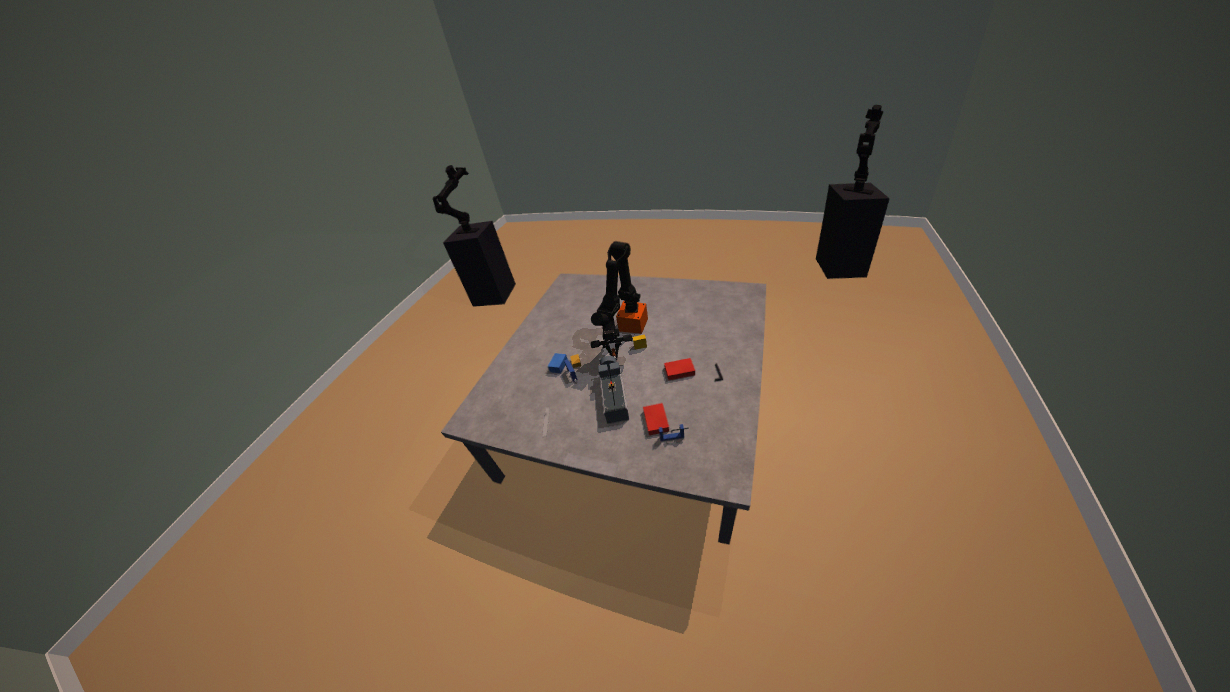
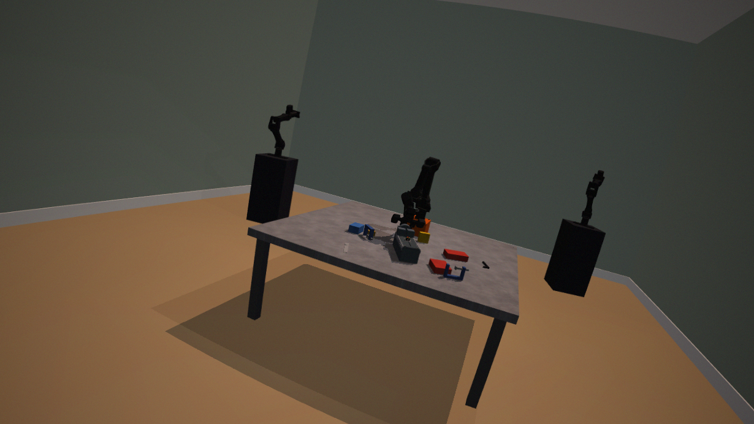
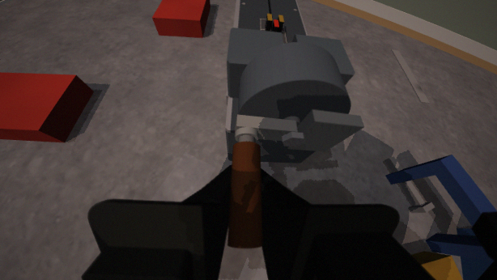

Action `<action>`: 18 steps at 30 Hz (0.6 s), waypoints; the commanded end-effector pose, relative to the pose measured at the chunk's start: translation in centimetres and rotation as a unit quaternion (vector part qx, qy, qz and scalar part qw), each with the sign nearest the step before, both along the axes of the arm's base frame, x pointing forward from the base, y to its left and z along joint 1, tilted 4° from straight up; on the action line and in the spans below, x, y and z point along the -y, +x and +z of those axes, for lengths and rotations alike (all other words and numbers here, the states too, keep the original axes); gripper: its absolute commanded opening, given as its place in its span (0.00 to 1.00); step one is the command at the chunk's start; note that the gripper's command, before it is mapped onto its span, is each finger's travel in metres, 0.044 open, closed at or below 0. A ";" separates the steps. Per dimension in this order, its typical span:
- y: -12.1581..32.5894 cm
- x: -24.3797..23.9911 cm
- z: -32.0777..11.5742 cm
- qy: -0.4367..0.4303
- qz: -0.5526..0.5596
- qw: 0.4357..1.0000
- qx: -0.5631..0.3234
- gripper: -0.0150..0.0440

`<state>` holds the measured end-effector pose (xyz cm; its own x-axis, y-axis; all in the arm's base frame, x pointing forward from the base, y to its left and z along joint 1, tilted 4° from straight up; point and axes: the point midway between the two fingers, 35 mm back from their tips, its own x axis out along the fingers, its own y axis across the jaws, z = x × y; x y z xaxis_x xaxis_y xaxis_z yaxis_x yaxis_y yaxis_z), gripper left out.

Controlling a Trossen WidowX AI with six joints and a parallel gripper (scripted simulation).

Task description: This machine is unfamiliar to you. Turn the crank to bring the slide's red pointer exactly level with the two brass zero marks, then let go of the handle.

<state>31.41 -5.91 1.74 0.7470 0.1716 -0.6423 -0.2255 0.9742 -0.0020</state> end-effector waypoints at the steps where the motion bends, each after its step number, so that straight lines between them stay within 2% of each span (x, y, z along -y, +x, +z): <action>1: -0.1 0.1 0.9 0.003 0.001 1.000 0.003 0.25; 18: 0.1 1.7 2.7 0.002 0.001 1.000 0.004 0.25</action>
<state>31.49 -6.98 3.85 0.7410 0.1873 -0.6449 -0.2349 0.9719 0.0123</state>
